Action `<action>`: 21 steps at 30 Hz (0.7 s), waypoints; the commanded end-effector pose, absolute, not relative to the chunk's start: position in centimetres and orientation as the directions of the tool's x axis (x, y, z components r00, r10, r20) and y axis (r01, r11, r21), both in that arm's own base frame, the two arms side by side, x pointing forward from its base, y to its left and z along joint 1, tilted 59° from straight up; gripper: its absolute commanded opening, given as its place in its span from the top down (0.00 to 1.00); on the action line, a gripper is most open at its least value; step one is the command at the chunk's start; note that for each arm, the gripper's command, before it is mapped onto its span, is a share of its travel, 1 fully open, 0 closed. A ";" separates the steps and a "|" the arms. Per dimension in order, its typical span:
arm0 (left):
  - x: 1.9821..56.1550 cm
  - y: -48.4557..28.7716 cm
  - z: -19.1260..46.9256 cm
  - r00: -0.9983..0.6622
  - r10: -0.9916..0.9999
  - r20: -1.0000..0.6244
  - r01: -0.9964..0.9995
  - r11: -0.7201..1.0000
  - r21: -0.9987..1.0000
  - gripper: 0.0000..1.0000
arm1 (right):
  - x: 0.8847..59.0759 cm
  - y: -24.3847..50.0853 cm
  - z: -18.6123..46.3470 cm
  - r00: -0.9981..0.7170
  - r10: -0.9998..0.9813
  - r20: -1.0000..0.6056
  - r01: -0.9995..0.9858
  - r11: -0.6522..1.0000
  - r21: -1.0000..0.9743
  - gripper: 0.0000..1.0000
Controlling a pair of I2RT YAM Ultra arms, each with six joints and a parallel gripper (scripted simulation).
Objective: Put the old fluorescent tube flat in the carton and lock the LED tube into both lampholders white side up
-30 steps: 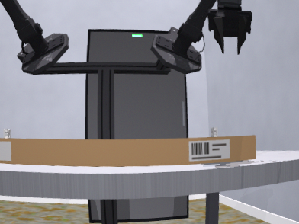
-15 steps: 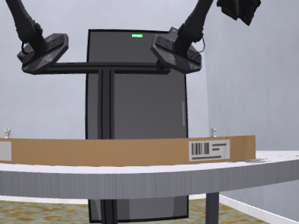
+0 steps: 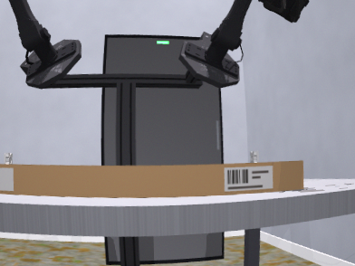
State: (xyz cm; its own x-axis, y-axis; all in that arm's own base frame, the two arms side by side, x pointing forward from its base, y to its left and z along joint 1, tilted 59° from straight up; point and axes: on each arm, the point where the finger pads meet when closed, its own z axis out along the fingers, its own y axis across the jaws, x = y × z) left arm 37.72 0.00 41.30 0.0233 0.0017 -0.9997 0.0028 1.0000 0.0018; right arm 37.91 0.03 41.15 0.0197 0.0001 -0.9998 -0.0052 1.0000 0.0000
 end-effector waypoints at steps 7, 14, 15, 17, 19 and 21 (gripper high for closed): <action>37.2 -0.7 43.9 0.083 0.002 -0.997 0.031 1.000 0.005 0.68 | 37.9 1.1 42.3 0.032 -0.006 -0.999 -0.037 0.999 -0.007 0.68; 37.1 -0.8 43.9 0.076 -0.008 -0.997 0.033 0.999 -0.005 0.68 | 38.1 0.7 41.1 0.001 -0.008 -1.000 -0.016 1.000 -0.008 0.68; 37.1 -0.8 44.2 0.089 -0.006 -0.996 0.032 0.999 -0.003 0.68 | 38.1 0.7 41.3 0.010 -0.008 -1.000 -0.016 1.000 -0.008 0.68; 37.6 -0.8 43.1 0.051 -0.008 -0.999 0.033 0.999 -0.006 0.68 | 38.5 0.7 40.3 -0.019 -0.008 -1.000 -0.015 1.000 -0.008 0.68; 37.6 -0.8 43.1 0.051 -0.008 -0.999 0.033 0.999 -0.006 0.68 | 38.5 0.7 40.3 -0.019 -0.008 -1.000 -0.015 1.000 -0.008 0.68; 37.6 -0.8 43.3 0.060 0.000 -0.998 0.032 0.999 0.002 0.68 | 38.5 0.9 40.3 -0.018 -0.008 -1.000 -0.027 1.000 -0.008 0.68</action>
State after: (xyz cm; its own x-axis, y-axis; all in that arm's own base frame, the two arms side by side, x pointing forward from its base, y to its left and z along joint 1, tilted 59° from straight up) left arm 38.06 0.14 40.99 0.0092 -0.0001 -1.0000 -0.0008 1.0000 -0.0001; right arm 38.09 0.11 40.91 0.0057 0.0014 -1.0000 -0.0016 1.0000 0.0014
